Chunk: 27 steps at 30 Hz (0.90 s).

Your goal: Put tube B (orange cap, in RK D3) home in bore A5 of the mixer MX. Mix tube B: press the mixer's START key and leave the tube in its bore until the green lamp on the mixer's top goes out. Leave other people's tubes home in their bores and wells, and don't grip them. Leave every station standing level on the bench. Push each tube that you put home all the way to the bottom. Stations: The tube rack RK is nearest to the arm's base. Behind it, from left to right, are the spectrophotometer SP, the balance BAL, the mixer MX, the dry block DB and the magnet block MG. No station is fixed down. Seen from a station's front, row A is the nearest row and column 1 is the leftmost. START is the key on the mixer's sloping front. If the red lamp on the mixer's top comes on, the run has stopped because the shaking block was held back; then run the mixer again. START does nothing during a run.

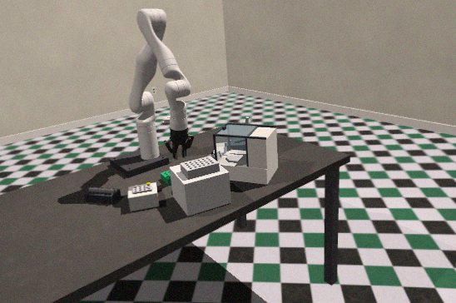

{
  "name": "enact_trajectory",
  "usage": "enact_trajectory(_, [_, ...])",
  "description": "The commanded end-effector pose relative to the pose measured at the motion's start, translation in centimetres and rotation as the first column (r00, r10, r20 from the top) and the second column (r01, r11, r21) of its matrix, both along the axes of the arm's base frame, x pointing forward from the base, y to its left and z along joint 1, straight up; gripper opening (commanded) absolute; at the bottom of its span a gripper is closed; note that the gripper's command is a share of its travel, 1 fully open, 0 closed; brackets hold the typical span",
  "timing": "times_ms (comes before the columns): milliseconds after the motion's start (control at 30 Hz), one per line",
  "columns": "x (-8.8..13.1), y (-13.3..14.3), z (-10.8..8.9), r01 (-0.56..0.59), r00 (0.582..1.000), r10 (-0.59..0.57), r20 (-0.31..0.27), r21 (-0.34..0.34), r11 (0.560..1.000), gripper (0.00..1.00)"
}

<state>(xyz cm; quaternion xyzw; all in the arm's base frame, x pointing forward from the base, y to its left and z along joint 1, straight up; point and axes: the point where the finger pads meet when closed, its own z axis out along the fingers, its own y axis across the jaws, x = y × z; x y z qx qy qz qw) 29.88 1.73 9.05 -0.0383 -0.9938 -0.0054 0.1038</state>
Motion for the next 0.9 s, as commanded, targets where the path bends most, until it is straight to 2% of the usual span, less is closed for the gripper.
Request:
enact_trajectory(0, [0.0,0.0,0.0,0.0,1.0,0.0,0.001,0.0,1.0,0.42])
enact_trajectory(867, [0.0,0.0,-2.8,0.0,1.0,0.0,0.001,0.0,1.0,0.42])
